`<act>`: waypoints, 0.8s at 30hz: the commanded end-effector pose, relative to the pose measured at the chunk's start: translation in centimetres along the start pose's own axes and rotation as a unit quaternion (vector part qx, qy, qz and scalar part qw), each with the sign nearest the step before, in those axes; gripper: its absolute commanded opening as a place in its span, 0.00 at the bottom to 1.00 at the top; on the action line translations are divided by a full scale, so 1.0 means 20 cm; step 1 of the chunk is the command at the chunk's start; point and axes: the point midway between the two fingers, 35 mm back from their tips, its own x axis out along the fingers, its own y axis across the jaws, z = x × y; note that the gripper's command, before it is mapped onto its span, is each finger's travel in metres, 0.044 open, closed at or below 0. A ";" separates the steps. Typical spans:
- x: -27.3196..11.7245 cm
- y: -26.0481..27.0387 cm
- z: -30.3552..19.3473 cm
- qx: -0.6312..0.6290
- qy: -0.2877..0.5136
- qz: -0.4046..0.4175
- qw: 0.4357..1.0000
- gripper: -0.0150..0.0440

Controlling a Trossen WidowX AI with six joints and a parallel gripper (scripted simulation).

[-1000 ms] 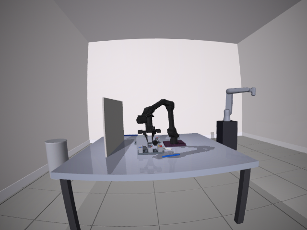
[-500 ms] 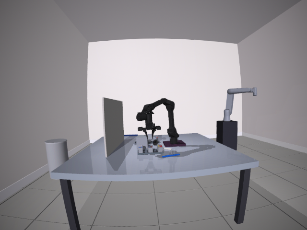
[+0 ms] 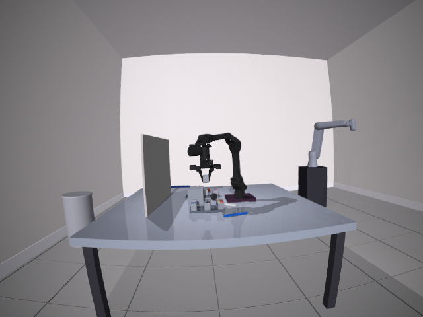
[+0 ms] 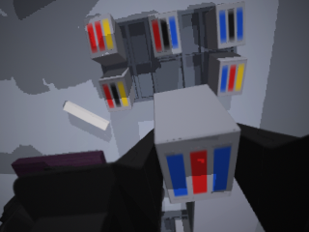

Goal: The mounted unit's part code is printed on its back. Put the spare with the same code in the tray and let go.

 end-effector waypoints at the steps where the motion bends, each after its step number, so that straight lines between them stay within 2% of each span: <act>1: -0.03 -0.01 -0.02 -0.003 0.000 -0.003 1.000 0.25; 24: -0.06 -0.37 -0.50 -0.003 0.005 -0.006 1.000 0.25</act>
